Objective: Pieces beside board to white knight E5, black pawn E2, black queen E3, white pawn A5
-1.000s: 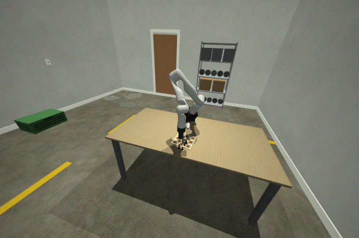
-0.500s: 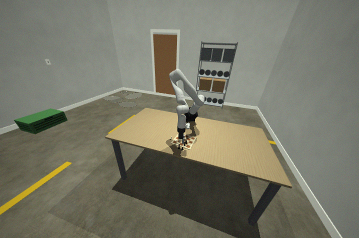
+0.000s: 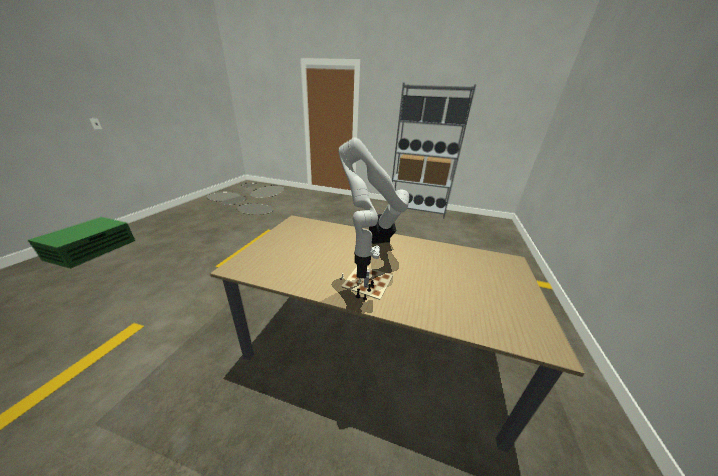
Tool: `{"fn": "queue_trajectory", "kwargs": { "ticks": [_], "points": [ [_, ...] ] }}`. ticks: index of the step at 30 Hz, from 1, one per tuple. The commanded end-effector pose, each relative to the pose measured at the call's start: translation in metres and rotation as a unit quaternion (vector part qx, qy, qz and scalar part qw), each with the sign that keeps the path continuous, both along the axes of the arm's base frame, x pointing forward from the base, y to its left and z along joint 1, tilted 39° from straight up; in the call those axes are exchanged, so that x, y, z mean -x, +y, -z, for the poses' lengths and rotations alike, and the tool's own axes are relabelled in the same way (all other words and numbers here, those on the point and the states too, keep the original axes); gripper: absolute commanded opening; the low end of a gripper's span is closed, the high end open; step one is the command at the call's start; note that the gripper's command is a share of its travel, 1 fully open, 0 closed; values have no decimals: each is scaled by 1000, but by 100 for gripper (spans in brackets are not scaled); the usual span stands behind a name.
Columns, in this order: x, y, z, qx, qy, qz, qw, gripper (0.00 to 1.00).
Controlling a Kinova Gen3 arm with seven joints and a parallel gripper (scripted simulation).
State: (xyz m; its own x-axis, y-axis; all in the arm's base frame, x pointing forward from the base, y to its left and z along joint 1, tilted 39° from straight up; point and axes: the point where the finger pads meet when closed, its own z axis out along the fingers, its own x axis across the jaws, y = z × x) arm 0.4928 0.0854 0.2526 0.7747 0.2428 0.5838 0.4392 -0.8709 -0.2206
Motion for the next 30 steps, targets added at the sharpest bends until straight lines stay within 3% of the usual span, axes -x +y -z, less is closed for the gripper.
{"fn": "queue_trajectory", "kwargs": {
  "ticks": [1,30],
  "points": [
    [0,0,0,0,0,0,1000,68],
    [-14,12,22,0,-1,0,1000,68]
  ]
}}
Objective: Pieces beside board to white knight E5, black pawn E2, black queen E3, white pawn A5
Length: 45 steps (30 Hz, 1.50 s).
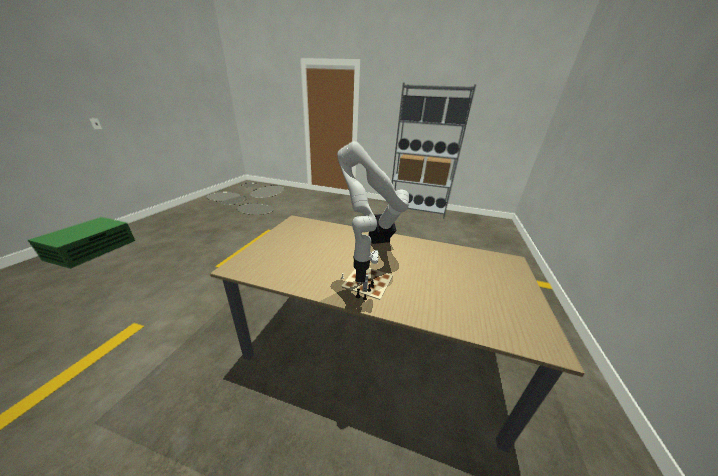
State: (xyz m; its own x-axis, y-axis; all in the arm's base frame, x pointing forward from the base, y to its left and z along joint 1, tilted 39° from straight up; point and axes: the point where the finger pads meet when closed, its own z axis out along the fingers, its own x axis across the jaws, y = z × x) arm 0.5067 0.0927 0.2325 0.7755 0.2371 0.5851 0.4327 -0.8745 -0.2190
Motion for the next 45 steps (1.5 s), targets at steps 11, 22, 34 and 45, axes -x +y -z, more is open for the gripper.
{"fn": "queue_trajectory", "kwargs": {
  "ticks": [11,22,34,45],
  "points": [
    [-6,10,12,0,0,-4,1000,68],
    [-11,14,18,0,0,-4,1000,68],
    [-11,14,19,0,0,-4,1000,68],
    [-11,14,19,0,0,-4,1000,68]
  ]
}}
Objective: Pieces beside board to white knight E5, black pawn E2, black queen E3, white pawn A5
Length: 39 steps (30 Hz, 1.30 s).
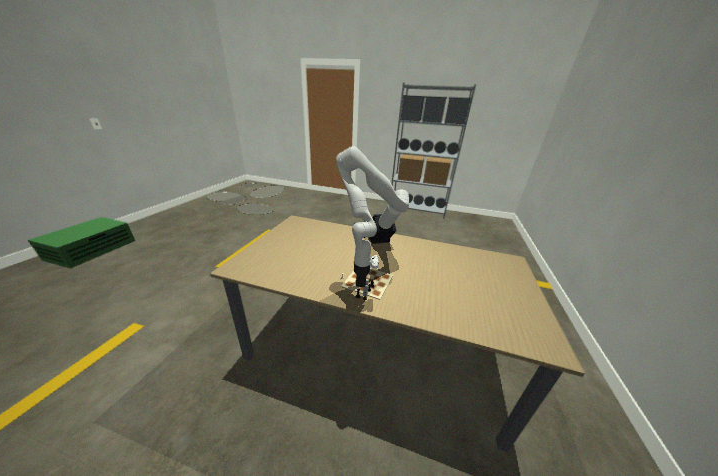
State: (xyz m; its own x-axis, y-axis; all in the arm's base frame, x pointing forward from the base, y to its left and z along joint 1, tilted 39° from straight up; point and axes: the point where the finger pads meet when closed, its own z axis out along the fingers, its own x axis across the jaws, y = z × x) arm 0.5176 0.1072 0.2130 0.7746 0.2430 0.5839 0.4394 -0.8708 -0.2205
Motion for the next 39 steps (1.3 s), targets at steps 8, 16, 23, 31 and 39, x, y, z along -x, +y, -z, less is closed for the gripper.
{"fn": "queue_trajectory", "kwargs": {
  "ticks": [8,16,23,31,39],
  "points": [
    [0,0,0,0,0,0,1000,68],
    [0,0,0,0,0,0,1000,68],
    [0,0,0,0,0,0,1000,68],
    [-3,2,4,0,0,0,1000,68],
    [-9,8,14,0,0,0,1000,68]
  ]
}}
